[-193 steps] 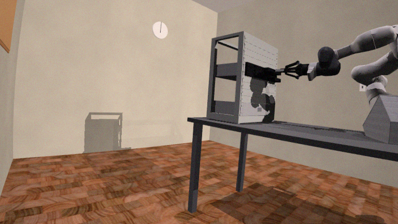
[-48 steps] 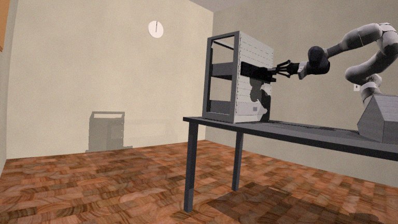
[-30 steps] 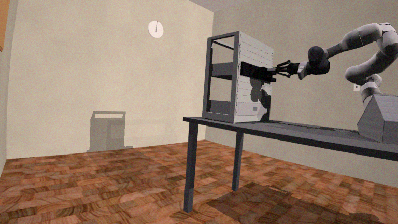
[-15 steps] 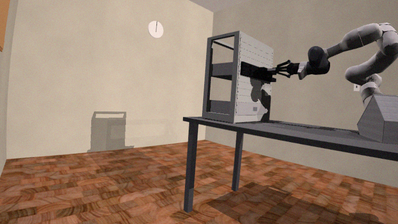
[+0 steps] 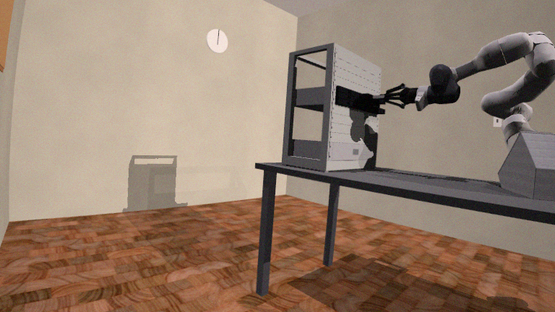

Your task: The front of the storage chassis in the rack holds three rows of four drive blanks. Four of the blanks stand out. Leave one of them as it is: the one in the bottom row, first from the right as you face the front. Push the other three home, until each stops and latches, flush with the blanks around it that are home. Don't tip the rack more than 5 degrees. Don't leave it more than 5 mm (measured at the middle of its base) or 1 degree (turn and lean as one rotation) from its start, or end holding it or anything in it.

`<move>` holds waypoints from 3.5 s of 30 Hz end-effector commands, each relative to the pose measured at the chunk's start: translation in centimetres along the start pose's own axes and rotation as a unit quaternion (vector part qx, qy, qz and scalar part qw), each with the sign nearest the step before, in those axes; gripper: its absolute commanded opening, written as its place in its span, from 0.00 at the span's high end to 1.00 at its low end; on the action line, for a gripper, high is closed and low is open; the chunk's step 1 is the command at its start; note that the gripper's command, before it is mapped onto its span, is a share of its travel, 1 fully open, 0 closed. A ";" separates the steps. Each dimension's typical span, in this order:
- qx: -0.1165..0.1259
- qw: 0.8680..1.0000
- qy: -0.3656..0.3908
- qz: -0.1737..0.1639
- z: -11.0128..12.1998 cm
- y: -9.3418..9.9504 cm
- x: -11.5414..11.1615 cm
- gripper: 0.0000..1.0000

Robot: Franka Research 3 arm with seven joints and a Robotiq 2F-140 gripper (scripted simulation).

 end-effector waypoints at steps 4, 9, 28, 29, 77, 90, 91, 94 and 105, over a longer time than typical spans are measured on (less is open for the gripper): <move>0.000 1.000 0.002 0.000 -0.1 -0.6 -0.1 1.00; 0.000 1.000 0.002 0.000 -0.1 -1.0 -0.1 1.00; 0.000 1.000 0.002 0.000 0.2 -2.0 0.1 1.00; 0.000 1.000 0.002 0.000 0.2 -2.0 0.1 1.00; 0.000 1.000 0.002 0.000 1.0 -3.4 0.4 1.00; 0.000 1.000 0.002 0.000 1.1 -3.5 0.5 1.00; 0.000 1.000 0.002 0.000 1.2 -3.5 0.5 1.00; 0.000 1.000 0.002 0.000 1.3 -3.6 0.6 1.00; 0.000 1.000 0.002 0.000 1.4 -3.7 0.6 1.00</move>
Point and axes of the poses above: the point where the finger pads meet when closed, its own y axis back along the fingers, its own z axis across the jaws, x = y × z, the point moved 2 cm from there along y, back along the fingers, and after that the axes turned 6 degrees about -y, right-handed, at the moved point
